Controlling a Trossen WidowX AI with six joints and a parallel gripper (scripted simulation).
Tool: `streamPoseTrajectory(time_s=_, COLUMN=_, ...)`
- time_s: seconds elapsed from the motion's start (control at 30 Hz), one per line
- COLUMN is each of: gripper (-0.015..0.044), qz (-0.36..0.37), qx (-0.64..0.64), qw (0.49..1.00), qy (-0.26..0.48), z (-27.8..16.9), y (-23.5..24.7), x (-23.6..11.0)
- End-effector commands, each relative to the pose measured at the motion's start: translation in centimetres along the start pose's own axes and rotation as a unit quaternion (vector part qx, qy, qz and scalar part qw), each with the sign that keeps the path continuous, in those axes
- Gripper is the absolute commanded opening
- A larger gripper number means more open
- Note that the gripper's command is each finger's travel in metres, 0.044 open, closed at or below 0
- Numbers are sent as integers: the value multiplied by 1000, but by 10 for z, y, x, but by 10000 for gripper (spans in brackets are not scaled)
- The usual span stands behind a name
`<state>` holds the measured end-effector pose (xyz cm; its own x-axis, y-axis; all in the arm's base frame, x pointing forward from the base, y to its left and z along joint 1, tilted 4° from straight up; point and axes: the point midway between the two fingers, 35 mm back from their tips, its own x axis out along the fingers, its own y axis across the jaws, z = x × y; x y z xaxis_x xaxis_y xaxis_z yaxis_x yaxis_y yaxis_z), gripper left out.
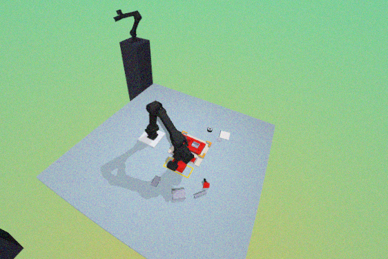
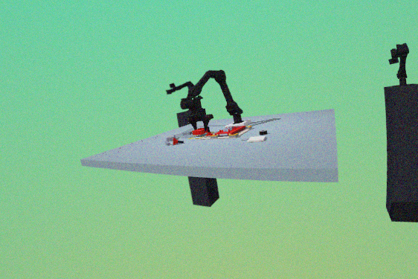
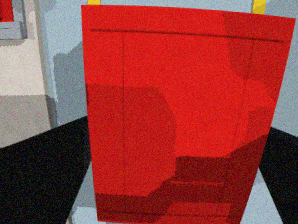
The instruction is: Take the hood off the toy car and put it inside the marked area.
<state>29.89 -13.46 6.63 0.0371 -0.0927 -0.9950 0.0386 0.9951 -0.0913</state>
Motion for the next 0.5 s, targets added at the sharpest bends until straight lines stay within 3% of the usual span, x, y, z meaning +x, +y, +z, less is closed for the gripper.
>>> streamPoseTrajectory(time_s=0.0, gripper=0, qz=2, qx=-3, qw=1000, qy=-2, z=1, y=0, x=2)
streamPoseTrajectory(time_s=0.47, gripper=0, qz=2, qx=-3, qw=1000, qy=-2, z=1, y=0, x=9)
